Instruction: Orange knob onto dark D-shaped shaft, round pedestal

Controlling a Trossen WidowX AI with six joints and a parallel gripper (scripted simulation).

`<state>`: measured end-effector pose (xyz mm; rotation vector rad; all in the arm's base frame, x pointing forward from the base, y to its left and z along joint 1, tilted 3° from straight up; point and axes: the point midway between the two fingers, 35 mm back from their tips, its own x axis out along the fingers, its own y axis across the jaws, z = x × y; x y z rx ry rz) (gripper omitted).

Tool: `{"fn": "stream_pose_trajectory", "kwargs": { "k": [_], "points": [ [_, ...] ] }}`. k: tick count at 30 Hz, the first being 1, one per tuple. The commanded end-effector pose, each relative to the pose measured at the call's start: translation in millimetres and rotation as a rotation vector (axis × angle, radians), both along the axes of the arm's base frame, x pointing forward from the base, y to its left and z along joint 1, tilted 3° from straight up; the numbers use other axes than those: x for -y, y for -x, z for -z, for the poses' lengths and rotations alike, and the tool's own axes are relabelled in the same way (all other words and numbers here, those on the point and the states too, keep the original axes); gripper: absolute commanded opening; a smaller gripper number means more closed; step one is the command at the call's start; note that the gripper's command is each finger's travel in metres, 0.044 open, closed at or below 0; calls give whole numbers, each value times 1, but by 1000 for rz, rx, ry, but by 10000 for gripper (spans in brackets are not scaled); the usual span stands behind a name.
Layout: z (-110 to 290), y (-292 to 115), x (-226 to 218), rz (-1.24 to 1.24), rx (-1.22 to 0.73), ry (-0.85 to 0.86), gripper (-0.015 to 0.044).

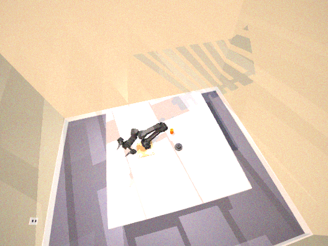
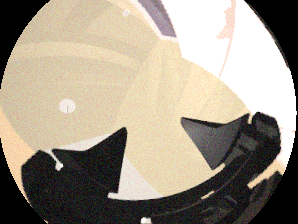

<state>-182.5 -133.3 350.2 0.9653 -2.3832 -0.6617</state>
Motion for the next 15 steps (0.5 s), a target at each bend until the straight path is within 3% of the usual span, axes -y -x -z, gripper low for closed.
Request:
{"fn": "stream_pose_trajectory", "kwargs": {
  "k": [1, 8, 15],
  "points": [
    [0, 0, 0, 0, 0, 0, 426],
    [9, -16, 52, -183, -4, -157, 440],
    [27, -62, 115, -446, -79, -379, 440]
  ]
}}
